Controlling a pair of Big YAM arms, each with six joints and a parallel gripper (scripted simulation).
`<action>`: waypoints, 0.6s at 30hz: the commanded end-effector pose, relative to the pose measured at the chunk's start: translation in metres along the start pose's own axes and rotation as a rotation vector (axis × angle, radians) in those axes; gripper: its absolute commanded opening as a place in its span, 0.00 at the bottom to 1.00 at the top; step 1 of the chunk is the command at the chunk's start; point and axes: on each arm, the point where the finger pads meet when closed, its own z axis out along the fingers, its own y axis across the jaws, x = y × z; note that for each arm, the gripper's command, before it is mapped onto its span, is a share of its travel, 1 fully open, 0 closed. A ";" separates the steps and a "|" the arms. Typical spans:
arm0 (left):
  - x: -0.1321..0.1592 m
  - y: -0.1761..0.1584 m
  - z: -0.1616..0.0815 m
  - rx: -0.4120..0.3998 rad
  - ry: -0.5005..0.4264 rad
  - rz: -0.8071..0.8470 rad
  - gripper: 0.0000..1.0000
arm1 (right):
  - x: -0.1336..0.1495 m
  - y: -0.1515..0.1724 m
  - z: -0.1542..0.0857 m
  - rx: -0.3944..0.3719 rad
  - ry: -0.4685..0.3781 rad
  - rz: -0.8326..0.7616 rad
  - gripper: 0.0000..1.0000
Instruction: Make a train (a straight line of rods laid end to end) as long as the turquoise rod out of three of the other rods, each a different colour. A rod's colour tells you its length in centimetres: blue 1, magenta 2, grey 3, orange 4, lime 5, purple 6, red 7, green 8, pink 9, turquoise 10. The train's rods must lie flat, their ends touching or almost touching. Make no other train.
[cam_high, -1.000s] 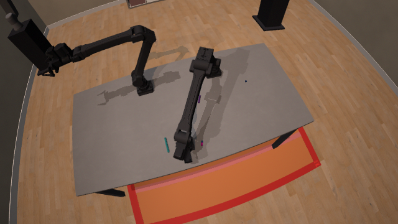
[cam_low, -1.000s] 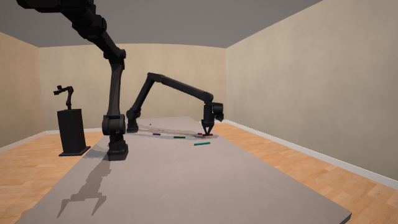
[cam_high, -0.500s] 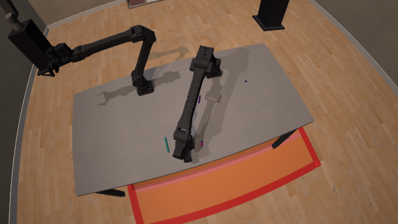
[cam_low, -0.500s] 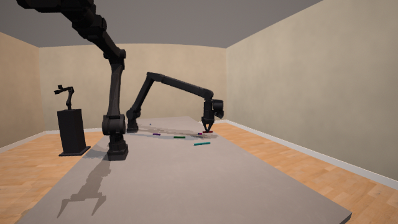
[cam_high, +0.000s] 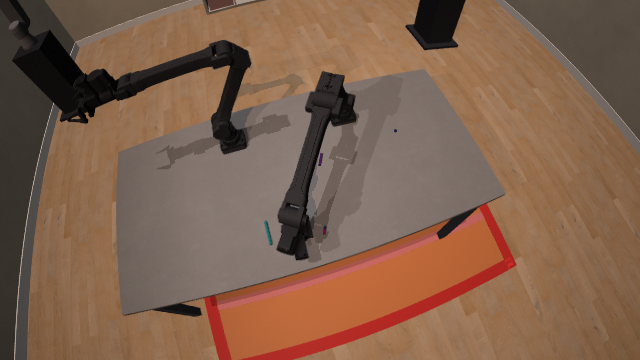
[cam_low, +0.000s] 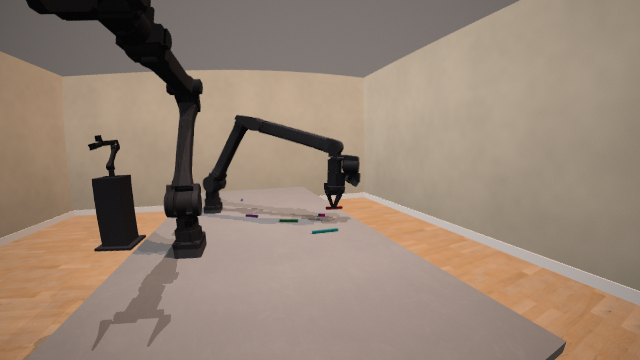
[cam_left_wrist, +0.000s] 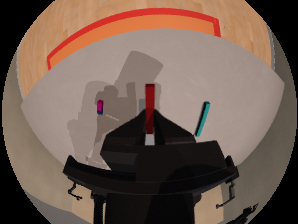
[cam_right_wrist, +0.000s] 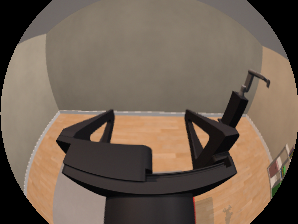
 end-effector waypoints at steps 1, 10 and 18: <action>-0.022 -0.015 -0.066 0.053 -0.103 -0.013 0.04 | -0.006 -0.003 0.006 0.009 -0.025 0.017 1.00; -0.021 -0.014 -0.077 0.053 -0.103 -0.013 0.04 | -0.006 -0.003 0.006 0.009 -0.025 0.017 1.00; -0.020 -0.014 -0.087 0.054 -0.104 -0.013 0.04 | -0.006 -0.003 0.006 0.009 -0.025 0.017 1.00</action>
